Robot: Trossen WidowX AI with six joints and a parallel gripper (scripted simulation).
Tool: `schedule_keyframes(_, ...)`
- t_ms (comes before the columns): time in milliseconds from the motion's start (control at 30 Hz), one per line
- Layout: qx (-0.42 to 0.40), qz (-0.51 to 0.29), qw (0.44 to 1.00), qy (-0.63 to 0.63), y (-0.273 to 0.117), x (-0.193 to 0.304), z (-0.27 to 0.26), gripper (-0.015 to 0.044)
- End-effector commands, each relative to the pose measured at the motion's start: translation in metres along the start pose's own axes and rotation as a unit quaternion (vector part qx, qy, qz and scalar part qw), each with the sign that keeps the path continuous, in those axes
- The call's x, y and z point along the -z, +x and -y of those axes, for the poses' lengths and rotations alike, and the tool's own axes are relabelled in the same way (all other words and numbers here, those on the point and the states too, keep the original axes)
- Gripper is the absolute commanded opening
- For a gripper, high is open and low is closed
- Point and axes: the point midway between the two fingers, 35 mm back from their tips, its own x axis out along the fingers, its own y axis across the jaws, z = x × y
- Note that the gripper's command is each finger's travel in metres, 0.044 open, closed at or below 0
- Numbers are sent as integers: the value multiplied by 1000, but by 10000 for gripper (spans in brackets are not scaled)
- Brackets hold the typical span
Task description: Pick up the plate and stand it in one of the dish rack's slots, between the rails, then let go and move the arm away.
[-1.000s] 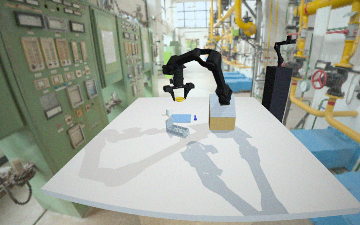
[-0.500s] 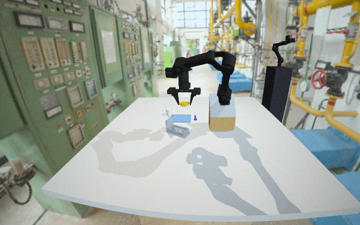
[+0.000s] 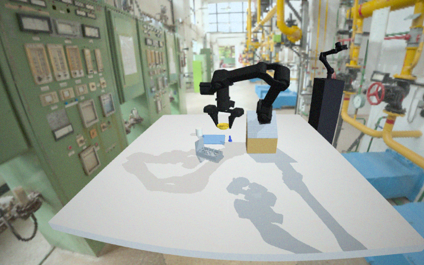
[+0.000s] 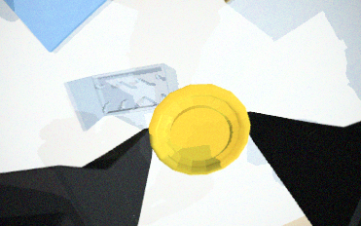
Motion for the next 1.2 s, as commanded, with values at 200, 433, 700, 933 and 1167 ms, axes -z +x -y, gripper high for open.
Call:
schedule_keyframes(200,3,87,995,-39,24,-18,3,0)
schedule_keyframes(433,-3,166,982,-87,42,-33,0,0)
schedule_keyframes(700,-20,248,958,-143,58,-47,-5,0)
schedule_keyframes(933,-43,312,929,-193,70,-56,-11,0)
schedule_keyframes(1167,-74,367,895,-242,81,-61,-17,0)
